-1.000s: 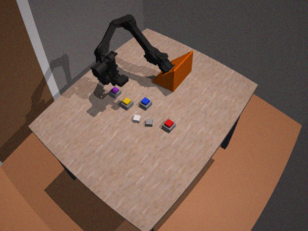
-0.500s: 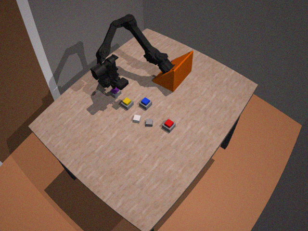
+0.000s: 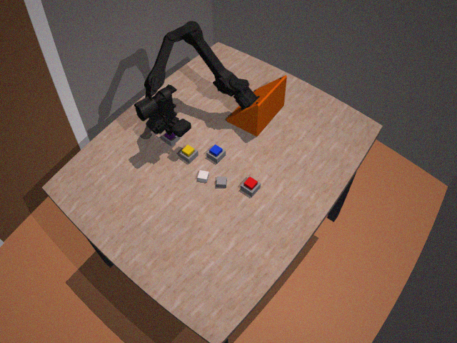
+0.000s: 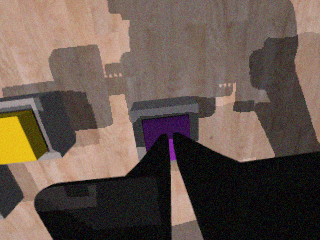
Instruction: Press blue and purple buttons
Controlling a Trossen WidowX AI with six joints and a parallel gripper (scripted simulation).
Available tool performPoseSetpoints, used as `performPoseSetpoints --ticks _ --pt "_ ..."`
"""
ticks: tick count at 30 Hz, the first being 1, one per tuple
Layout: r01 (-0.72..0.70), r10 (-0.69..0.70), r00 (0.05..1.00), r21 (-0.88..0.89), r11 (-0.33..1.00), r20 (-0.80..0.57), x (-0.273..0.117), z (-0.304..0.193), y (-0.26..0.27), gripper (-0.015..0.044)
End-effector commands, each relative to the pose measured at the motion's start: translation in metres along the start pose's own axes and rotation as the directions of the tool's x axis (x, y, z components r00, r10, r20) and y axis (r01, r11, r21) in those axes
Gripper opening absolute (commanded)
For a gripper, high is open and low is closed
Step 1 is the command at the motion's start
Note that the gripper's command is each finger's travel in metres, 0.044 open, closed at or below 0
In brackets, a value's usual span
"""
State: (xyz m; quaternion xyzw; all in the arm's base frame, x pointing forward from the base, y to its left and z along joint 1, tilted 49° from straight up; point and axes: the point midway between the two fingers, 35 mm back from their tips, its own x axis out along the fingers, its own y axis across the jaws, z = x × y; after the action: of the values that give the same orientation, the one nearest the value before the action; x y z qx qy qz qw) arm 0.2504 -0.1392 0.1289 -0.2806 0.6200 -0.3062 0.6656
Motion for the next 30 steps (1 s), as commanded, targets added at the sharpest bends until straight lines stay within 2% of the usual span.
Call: performPoseSetpoints --ticks 1,13,18,22,25,30 --pt "-0.002 0.002 1.0 -0.008 1.0 -0.006 0.003 -0.002 0.001 0.002" --pt "-0.002 0.002 1.0 -0.008 1.0 -0.006 0.003 -0.002 0.001 0.002" --pt "-0.004 0.004 1.0 -0.008 1.0 -0.006 -0.03 -0.002 0.002 0.002" --pt "-0.004 0.004 1.0 -0.009 1.0 -0.006 -0.032 -0.002 0.001 0.002" --pt "-0.028 0.028 1.0 -0.011 1.0 0.003 -0.037 0.013 0.022 0.0099" --pt "-0.089 0.089 0.996 -0.022 0.996 0.014 -0.058 0.048 0.098 0.023"
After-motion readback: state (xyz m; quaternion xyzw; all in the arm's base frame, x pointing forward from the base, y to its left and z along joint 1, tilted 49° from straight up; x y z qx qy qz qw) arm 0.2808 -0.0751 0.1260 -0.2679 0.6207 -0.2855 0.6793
